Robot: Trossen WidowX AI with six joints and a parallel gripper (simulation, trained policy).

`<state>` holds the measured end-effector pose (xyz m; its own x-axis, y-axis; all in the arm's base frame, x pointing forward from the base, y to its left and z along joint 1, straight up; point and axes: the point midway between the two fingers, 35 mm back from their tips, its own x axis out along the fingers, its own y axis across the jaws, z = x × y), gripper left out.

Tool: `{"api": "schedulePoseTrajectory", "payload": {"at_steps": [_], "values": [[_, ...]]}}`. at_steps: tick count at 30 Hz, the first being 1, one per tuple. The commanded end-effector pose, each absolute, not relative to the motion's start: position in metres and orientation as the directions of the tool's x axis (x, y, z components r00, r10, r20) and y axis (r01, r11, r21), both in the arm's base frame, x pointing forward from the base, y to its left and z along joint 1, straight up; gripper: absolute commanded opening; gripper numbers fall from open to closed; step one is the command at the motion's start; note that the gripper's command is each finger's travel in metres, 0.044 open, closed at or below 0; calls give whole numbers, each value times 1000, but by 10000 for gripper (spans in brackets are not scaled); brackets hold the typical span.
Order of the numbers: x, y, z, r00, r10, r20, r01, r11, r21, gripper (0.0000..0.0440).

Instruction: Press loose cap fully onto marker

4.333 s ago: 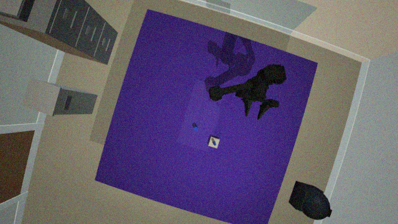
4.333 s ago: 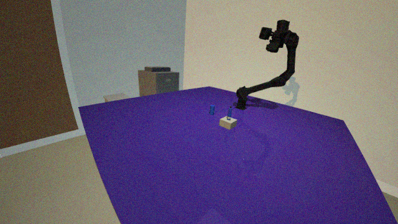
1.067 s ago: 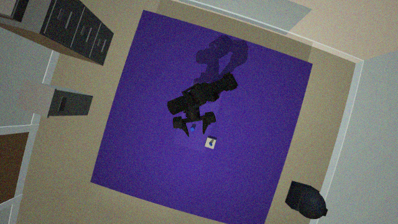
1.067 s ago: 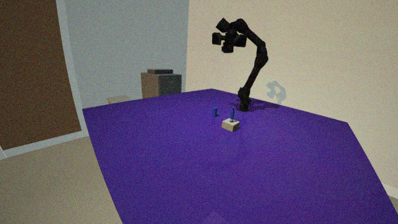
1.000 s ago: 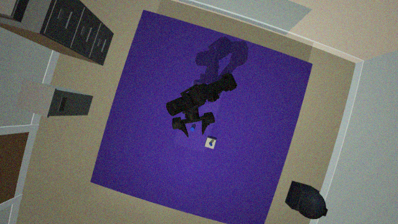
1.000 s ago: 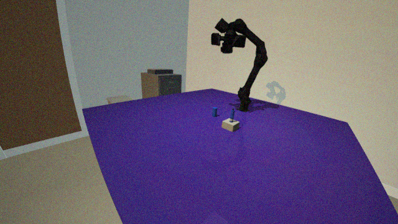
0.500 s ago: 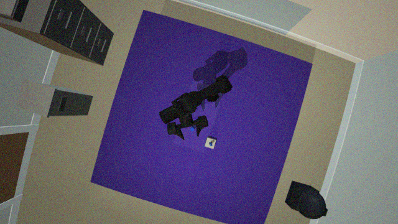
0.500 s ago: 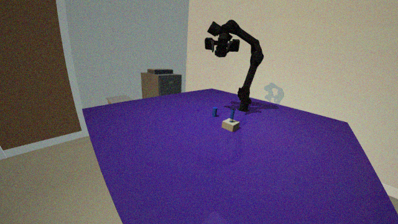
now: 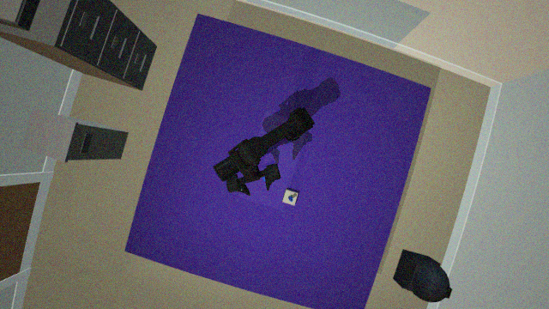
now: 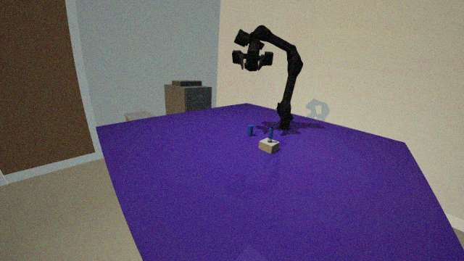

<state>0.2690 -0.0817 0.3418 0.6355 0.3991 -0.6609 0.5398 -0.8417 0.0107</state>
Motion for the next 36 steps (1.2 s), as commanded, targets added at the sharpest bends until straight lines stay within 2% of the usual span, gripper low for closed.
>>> {"api": "schedulePoseTrajectory", "payload": {"at_steps": [1,36], "values": [[274,-86,331,605,400,-689,552,-834,0,328],[298,-104,248,317,355,-879,646,-760,-74,322]]}}
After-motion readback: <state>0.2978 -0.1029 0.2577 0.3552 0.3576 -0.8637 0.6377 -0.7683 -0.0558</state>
